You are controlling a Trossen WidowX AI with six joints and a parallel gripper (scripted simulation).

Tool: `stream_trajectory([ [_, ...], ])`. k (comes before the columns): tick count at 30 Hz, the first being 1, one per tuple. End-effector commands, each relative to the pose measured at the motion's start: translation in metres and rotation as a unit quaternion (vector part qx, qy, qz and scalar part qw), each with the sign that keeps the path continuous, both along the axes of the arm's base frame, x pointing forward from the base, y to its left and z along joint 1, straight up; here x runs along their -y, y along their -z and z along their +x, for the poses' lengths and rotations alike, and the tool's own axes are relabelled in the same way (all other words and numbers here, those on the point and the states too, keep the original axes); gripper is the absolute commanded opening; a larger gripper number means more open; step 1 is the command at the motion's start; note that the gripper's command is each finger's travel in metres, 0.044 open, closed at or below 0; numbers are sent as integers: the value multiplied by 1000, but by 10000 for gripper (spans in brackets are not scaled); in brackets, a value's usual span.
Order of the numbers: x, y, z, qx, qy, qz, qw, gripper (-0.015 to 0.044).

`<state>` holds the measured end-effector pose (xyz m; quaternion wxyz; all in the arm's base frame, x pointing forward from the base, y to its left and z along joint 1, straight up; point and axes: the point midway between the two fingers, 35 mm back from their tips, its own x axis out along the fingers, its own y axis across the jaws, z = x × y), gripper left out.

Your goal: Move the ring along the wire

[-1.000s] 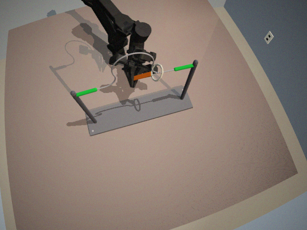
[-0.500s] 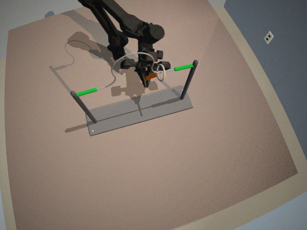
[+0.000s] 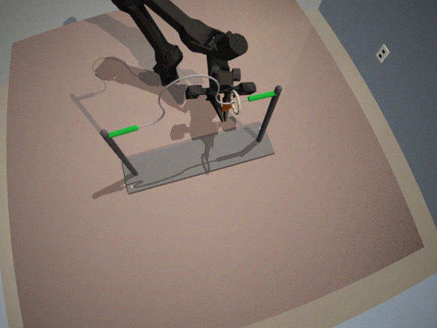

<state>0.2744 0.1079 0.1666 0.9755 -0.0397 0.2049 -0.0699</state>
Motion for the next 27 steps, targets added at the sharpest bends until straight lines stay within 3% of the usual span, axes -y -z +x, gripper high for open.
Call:
stream_trajectory([
  [1,-7,-1,0,2,2,15,1000,-150],
  [27,-38,-1,1,3,1,34,999,-150],
])
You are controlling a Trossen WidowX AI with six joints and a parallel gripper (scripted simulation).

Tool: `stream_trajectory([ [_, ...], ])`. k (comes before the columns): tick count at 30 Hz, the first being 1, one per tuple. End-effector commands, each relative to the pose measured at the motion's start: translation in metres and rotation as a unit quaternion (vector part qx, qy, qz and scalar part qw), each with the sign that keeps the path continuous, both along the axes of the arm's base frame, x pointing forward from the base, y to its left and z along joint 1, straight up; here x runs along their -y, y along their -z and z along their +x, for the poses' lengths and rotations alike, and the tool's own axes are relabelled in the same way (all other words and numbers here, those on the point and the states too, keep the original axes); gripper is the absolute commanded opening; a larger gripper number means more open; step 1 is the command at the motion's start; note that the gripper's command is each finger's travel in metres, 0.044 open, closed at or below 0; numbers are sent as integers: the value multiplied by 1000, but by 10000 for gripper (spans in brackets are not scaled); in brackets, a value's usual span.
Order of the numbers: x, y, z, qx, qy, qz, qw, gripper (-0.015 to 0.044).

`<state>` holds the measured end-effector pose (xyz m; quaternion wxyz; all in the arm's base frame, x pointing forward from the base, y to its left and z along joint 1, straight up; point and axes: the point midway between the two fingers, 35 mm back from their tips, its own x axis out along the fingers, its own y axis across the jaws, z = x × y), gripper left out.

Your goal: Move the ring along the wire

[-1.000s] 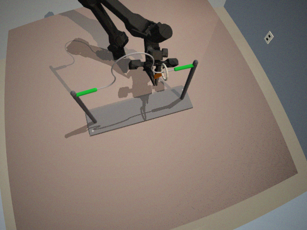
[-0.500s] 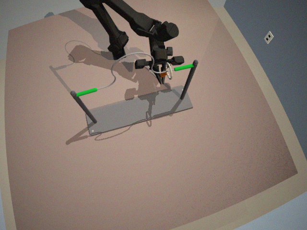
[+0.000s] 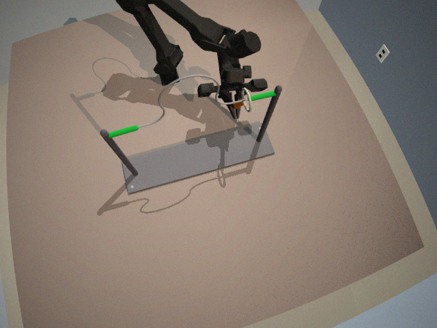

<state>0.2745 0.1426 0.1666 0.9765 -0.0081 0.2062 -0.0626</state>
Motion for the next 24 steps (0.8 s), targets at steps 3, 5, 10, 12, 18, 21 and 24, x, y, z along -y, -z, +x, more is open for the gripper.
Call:
stream_trajectory([
  [3,-6,-1,0,2,2,2,1000,-150],
  [5,-8,-1,0,2,2,2,1000,-150],
  [10,-13,-1,0,2,2,2,1000,-150],
  [12,-15,-1,1,2,2,2,1000,-150],
  [18,-21,-1,1,3,2,2,1000,-150],
  [21,-22,-1,1,3,2,2,1000,-150],
  [24,-22,2,1,3,2,2,1000,-150],
])
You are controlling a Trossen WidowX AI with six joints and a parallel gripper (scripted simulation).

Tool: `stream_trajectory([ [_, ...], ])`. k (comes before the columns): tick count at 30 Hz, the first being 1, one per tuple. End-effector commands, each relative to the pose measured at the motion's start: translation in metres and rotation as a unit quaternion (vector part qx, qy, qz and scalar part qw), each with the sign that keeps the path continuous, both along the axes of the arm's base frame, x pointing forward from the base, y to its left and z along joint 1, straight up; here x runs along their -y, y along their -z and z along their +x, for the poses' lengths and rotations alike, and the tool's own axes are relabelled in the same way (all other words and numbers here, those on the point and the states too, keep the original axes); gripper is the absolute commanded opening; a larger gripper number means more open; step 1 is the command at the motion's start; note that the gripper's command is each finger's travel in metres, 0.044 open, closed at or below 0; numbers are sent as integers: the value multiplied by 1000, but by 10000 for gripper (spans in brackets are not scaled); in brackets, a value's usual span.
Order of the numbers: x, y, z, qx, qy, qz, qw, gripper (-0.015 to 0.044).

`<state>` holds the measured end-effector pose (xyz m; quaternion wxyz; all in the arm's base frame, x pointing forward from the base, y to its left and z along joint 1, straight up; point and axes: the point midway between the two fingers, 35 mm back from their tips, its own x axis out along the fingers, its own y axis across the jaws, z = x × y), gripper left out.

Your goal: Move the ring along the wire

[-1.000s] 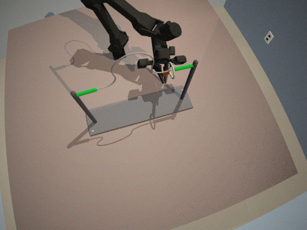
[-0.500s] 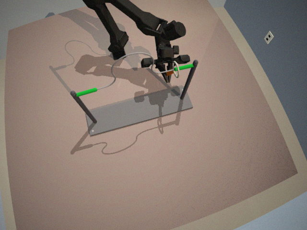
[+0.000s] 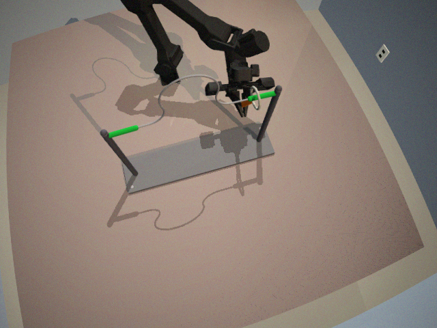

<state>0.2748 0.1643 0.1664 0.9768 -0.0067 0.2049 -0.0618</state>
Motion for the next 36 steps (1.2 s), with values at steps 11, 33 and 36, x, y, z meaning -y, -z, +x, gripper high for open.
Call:
stream_trajectory([
  [11,-1,16,0,1,2,1,1000,-150],
  [33,-1,15,0,1,1,0,1000,60],
  [36,-1,15,0,0,1,0,1000,139],
])
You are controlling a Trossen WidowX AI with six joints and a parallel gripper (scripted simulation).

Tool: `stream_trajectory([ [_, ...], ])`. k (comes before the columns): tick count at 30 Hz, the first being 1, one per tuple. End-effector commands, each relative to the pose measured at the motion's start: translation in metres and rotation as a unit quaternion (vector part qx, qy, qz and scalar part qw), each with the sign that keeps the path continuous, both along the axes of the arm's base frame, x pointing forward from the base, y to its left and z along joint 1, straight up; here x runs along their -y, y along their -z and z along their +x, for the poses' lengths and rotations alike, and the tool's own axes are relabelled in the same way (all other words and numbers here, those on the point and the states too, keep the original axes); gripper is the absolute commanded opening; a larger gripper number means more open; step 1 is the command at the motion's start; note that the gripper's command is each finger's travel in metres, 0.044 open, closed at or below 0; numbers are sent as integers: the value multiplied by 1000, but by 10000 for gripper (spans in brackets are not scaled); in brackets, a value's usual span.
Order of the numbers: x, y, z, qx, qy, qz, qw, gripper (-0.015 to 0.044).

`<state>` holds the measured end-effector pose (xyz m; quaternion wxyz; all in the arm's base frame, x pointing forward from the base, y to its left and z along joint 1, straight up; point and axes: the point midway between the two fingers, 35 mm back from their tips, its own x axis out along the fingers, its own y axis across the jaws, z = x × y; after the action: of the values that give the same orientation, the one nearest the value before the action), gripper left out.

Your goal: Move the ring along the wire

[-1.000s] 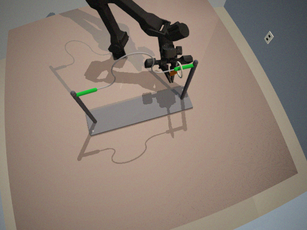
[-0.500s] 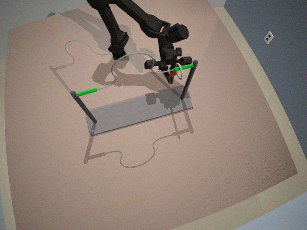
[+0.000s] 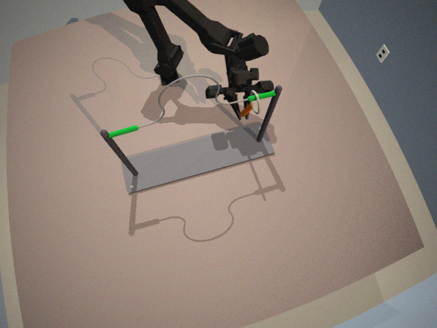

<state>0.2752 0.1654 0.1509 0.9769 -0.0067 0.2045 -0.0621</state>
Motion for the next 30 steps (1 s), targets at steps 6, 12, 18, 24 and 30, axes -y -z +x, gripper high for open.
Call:
stream_trajectory([
  [6,-3,-5,-14,-4,2,1,1000,160],
  [12,-6,-13,-34,-4,3,1,1000,160],
  [18,-6,-19,-46,-1,2,1,1000,160],
  [24,-6,-19,-46,-1,2,1,1000,160],
  [30,-6,-19,-46,-1,2,1,1000,160],
])
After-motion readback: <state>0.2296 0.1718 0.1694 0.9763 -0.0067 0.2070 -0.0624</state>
